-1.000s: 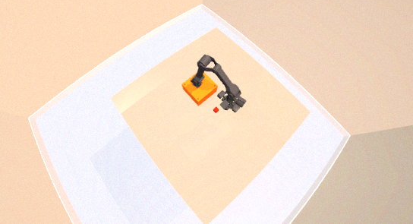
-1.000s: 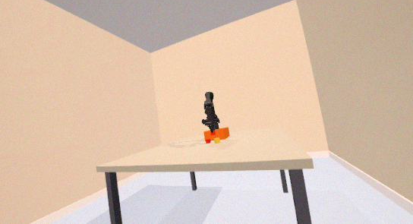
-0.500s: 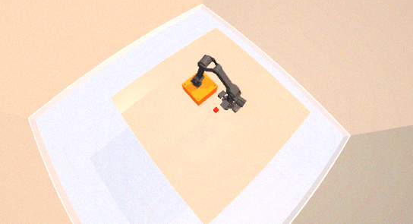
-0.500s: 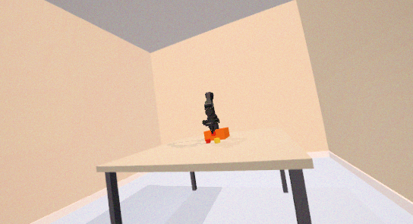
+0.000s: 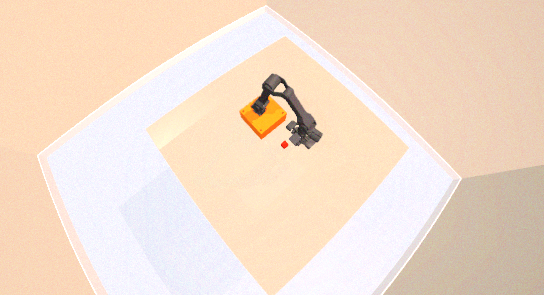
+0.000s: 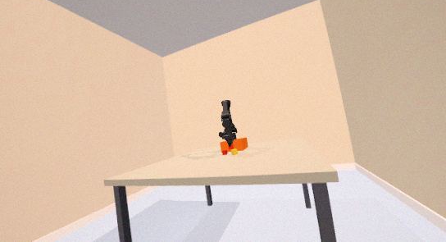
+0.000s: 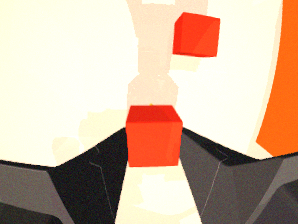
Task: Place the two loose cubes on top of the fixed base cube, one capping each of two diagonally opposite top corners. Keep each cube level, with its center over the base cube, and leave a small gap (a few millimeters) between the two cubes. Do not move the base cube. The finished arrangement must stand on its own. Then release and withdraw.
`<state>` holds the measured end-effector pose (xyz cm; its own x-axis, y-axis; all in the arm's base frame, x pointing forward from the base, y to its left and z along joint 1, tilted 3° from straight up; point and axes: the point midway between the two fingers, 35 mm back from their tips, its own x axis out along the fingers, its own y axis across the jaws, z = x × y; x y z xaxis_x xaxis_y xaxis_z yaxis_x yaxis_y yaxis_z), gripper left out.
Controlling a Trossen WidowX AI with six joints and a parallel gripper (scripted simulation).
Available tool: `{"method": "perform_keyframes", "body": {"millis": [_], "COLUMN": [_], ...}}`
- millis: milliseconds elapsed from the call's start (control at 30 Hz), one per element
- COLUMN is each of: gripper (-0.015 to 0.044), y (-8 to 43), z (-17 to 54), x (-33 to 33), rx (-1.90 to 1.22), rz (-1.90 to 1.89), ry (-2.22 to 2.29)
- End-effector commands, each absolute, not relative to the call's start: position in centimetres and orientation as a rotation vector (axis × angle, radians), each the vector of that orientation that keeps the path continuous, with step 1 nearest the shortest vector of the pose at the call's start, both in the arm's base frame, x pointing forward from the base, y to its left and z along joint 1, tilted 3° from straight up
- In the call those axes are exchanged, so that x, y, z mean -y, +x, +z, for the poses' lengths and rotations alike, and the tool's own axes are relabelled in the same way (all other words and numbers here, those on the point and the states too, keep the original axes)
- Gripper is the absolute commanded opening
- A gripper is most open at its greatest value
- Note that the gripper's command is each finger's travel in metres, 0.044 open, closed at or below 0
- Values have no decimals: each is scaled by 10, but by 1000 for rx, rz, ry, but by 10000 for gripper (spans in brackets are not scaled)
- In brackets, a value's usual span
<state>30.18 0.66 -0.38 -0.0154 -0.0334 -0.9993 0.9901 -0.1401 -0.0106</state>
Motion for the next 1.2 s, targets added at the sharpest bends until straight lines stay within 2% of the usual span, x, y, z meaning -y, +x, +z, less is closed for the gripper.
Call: {"method": "perform_keyframes", "body": {"millis": [0, 633, 767, 1167], "gripper": [105, 105, 205, 205], "y": [300, 300, 300, 301], "z": [-6, -7, -7, 7], "x": [-7, -7, -7, -7], "rx": [-1127, -1127, -1127, -1125], "rz": [-1343, -1342, -1342, -1339], "ry": [1283, 1283, 1283, 1279]}}
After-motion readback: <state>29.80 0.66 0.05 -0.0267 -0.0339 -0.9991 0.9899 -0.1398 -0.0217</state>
